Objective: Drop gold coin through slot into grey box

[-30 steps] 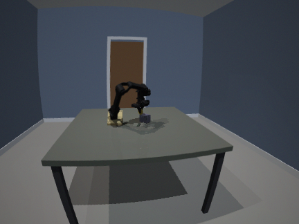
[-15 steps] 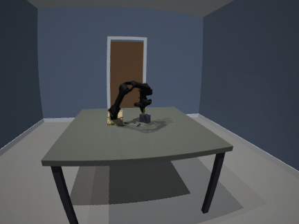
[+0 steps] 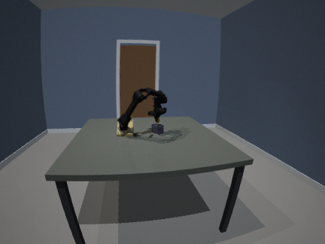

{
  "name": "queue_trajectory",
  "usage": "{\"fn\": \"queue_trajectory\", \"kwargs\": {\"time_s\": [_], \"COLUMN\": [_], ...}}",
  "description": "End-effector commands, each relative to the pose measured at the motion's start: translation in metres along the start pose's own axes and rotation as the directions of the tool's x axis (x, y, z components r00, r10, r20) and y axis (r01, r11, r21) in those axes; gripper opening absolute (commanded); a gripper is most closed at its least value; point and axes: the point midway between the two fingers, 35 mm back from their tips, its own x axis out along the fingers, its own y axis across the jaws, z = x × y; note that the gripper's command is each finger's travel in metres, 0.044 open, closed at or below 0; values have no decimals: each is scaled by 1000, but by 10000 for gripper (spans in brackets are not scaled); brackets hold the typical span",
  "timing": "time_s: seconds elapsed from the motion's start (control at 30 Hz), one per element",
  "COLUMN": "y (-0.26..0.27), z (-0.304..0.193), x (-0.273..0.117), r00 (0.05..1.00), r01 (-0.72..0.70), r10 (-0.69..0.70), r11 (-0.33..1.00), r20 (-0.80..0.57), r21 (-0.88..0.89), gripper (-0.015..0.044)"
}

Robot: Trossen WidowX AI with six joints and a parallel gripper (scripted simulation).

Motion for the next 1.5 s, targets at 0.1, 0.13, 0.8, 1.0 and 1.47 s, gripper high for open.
{"fn": "queue_trajectory", "kwargs": {"time_s": [0.1,0.13,0.8,1.0,1.47], "y": [17,18,19,19,18], "z": [-6,-7,-7,-8,-7], "x": [2,2,3,3,6], "r00": [1000,1000,1000,1000,1000], "r01": [-1,-1,0,0,0], "r10": [1,1,0,0,0], "r11": [1000,1000,1000,1000,1000], "r20": [-4,-4,0,1,2], "r21": [5,5,11,9,5], "gripper": [0,0,0,4,0]}}
